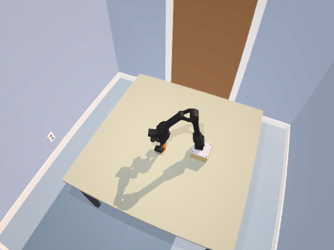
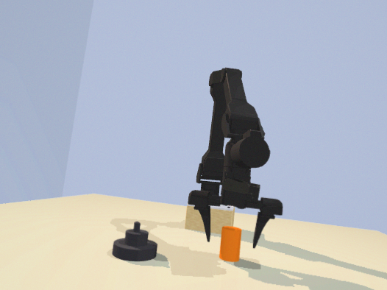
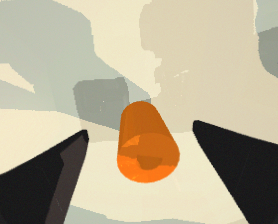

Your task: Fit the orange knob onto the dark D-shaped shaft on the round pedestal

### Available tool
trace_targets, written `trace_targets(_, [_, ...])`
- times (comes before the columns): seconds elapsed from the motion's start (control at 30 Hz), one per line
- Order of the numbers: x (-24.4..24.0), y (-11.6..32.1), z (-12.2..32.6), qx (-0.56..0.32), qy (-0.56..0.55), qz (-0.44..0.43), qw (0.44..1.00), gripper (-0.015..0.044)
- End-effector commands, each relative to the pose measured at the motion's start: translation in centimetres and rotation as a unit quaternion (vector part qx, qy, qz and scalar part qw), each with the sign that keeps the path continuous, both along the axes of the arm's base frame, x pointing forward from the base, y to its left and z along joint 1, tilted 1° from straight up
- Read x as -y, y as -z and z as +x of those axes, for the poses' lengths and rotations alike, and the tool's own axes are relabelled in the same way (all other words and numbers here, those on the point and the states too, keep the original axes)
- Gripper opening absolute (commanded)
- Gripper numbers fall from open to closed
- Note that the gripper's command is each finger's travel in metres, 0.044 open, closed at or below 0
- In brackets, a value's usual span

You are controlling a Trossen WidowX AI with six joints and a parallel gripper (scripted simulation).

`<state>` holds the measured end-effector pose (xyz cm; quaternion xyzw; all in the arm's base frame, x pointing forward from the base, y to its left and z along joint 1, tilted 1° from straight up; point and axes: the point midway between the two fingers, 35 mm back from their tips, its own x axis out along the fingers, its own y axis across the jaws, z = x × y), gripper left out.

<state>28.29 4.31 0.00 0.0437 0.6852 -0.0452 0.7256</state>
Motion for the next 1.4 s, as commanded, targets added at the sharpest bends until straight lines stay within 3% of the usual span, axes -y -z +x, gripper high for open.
trace_targets(0.0, [0.1,0.8,-0.3,-0.006,-0.003,-0.001,1.0,0.044])
trace_targets(0.3, [0.1,2.0,-0.4,-0.006,-0.003,-0.001,1.0,0.044])
trace_targets(0.63, [0.1,2.0,-0.4,-0.006,-0.003,-0.001,1.0,0.0177])
trace_targets(0.8, [0.1,2.0,-0.4,-0.006,-0.003,-0.001,1.0,0.0144])
trace_targets(1.0, [0.0,-0.3,0.1,-0.005,-0.003,-0.001,1.0,0.0])
trace_targets(1.37, [-0.1,-8.1,0.1,-0.005,-0.003,-0.001,1.0,0.0])
